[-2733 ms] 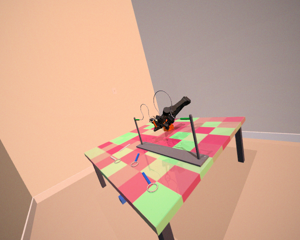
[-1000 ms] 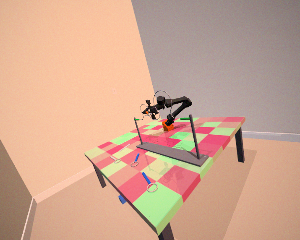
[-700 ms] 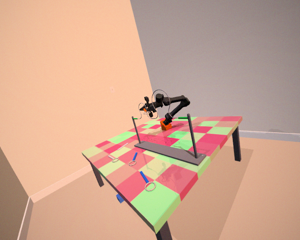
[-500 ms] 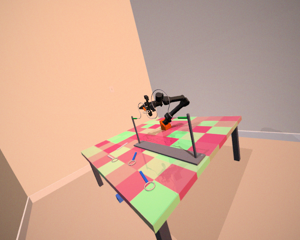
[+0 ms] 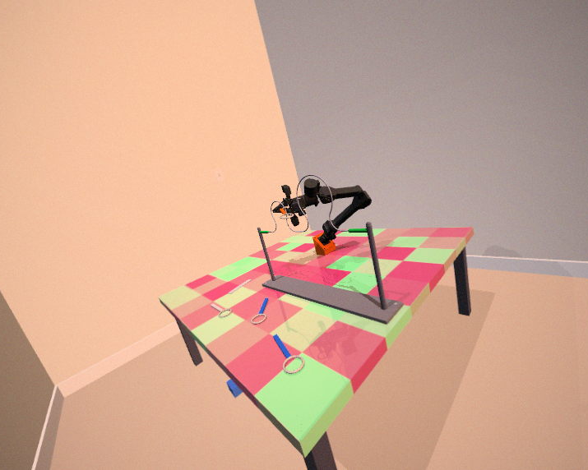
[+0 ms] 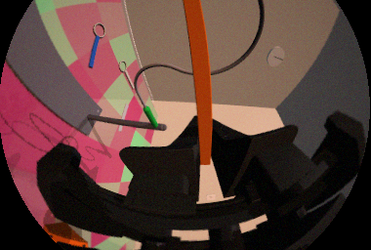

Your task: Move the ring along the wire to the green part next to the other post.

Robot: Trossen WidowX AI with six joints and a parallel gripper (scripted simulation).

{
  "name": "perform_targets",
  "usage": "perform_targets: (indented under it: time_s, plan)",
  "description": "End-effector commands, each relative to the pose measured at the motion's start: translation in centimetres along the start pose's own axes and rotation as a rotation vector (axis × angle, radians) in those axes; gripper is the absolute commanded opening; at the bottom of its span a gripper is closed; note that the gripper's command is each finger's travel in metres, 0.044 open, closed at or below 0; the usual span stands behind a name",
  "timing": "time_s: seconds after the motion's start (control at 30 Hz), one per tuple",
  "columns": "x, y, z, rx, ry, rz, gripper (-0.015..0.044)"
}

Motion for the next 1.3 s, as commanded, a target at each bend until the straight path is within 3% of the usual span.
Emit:
perform_targets:
  time_s: [0.0,1.27]
  plan:
    - [-0.1,-0.3,0.1,0.037,-0.009,0.009,-0.015]
    - [-0.3,3.4,1.9,0.643,-0.129,0.341,-0.015]
Point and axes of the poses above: the point midway between the two fingers, 35 mm back from their tips, its own x axis out along the fingers, its own y axis across the jaws, z = x × y, the point moved 1 cm from there along -x, back along the fingers, and after that the axes turned 7 degrees about -x, right-handed, at the moved point
